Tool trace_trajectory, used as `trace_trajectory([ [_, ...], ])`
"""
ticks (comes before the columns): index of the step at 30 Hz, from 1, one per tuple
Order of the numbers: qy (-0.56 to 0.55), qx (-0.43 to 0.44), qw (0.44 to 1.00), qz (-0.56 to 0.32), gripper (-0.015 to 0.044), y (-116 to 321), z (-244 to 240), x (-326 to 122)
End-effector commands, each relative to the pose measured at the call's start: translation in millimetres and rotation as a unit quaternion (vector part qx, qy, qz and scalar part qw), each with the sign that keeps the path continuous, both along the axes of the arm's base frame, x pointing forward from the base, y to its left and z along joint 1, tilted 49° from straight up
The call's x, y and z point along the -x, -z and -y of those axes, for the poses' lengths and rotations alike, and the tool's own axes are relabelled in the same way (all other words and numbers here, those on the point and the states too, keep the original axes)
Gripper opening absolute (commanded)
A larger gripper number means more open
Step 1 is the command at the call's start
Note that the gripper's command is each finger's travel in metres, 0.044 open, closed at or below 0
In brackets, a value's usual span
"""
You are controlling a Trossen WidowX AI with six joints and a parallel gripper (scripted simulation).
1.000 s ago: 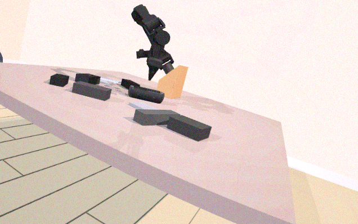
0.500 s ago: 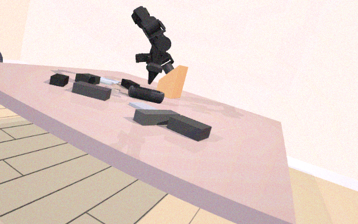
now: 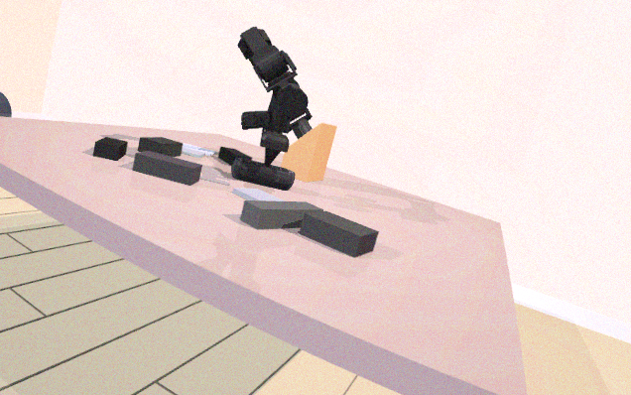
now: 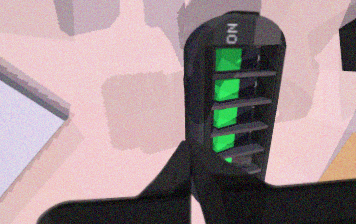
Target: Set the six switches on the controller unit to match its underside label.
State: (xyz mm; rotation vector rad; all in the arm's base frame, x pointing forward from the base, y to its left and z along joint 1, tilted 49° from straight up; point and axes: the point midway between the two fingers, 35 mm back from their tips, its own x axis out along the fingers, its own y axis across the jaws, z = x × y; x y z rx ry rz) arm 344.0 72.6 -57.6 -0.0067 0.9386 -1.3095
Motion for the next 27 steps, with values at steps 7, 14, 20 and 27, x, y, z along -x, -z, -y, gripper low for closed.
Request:
trace_trajectory([
  [7,-0.001,0.001,1.000,0.004,0.0000,12.5,13.3,-6.1],
  [14,-0.001,0.001,1.000,0.004,0.0000,21.4,23.4,-7.7],
  [20,0.000,0.002,1.000,0.004,0.0000,28.0,31.1,-8.7],
  [27,0.000,0.002,1.000,0.004,0.0000,27.8,31.8,-7.9],
])
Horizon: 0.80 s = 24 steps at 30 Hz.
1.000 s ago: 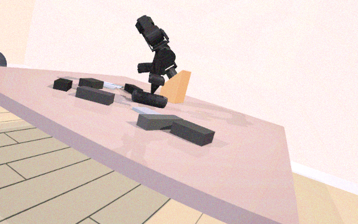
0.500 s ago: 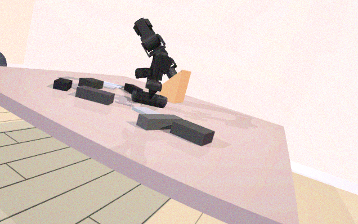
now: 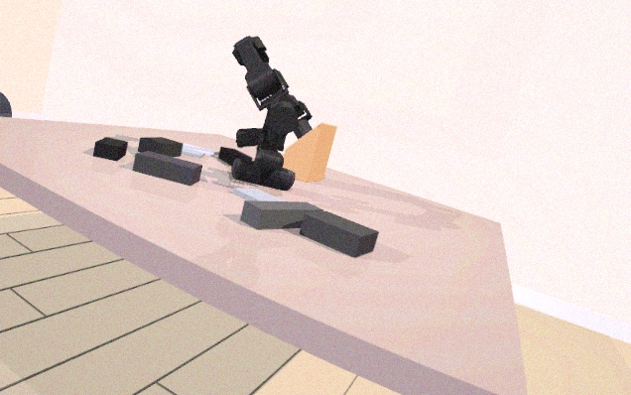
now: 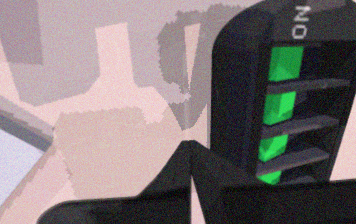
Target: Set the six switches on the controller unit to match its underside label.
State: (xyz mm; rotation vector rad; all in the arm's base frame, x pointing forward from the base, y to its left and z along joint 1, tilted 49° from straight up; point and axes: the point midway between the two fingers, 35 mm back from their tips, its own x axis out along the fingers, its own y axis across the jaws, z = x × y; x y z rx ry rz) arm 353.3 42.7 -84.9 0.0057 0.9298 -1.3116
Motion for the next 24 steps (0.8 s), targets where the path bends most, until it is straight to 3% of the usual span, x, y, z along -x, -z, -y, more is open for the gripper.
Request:
trace_trajectory([
  [1,-0.003,0.003,1.000,-0.002,0.0000,0.4,2.1,1.7],
  [24,-0.003,0.003,1.000,-0.003,0.0000,-5.1,9.1,13.3],
])
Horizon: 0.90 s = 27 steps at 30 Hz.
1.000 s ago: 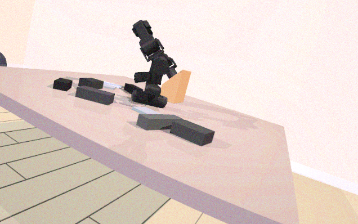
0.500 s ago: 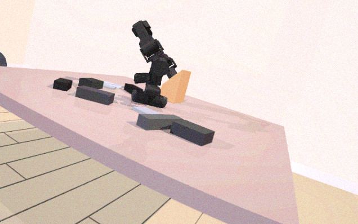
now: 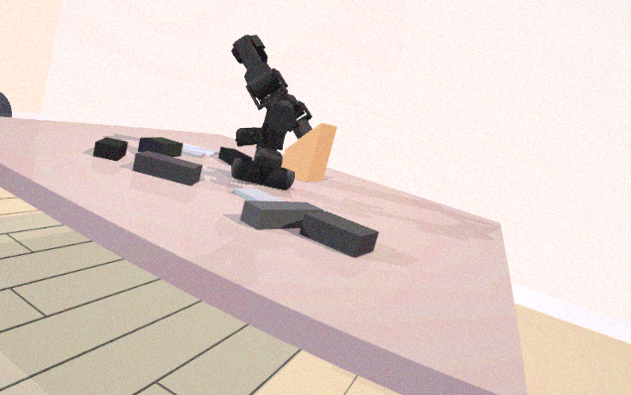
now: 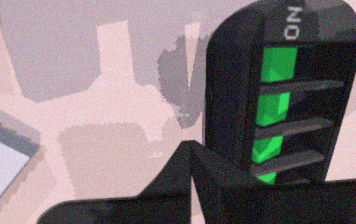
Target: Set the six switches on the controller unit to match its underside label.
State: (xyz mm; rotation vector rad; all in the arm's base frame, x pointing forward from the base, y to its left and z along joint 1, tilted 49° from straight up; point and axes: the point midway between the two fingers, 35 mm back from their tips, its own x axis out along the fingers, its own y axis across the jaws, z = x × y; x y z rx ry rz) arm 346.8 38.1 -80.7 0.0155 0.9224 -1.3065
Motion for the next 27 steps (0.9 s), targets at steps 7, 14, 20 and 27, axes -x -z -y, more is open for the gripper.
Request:
trace_trajectory([
  [7,-0.002,0.005,1.000,-0.009,0.0000,-4.0,8.6,13.7],
  [14,-0.002,0.005,1.000,-0.009,0.0000,-7.0,12.8,20.8],
  [20,-0.002,-0.001,1.000,0.002,0.0000,-9.3,8.1,16.5],
  [27,-0.002,0.004,1.000,-0.008,0.0000,-26.4,-37.4,1.4],
])
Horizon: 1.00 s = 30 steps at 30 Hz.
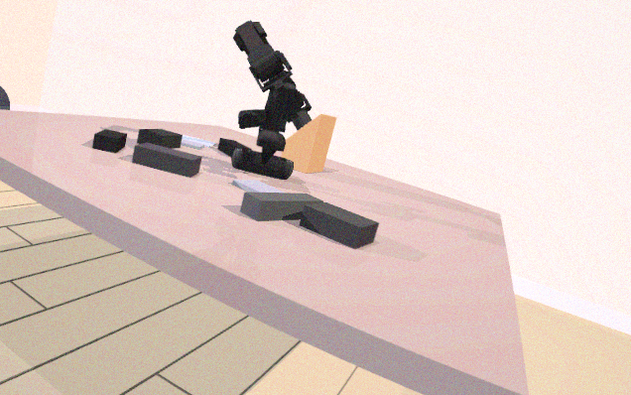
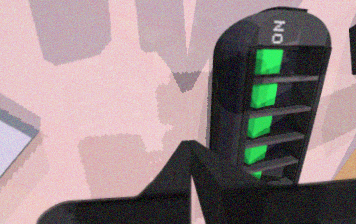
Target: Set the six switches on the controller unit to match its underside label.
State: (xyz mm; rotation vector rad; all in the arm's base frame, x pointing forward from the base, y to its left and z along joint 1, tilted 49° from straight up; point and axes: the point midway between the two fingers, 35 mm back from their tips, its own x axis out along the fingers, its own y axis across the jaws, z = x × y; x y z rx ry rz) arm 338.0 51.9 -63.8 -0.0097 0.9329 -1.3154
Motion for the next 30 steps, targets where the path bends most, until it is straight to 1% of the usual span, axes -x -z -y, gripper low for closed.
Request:
trace_trajectory([
  [1,-0.002,-0.003,1.000,0.003,0.0000,-10.0,-24.9,-7.7],
  [6,-0.002,-0.003,1.000,0.003,0.0000,-10.3,-24.4,-7.0],
  [12,-0.002,-0.002,1.000,0.003,0.0000,-19.3,-11.4,13.4],
  [22,-0.005,-0.005,1.000,0.009,0.0000,-20.3,-11.4,13.3],
  [24,-0.005,-0.005,1.000,0.009,0.0052,-25.4,-17.6,13.6],
  [27,-0.006,-0.006,1.000,0.008,0.0131,-47.5,-42.9,17.0],
  [30,-0.006,-0.006,1.000,0.008,0.0210,-53.1,-48.8,18.3],
])
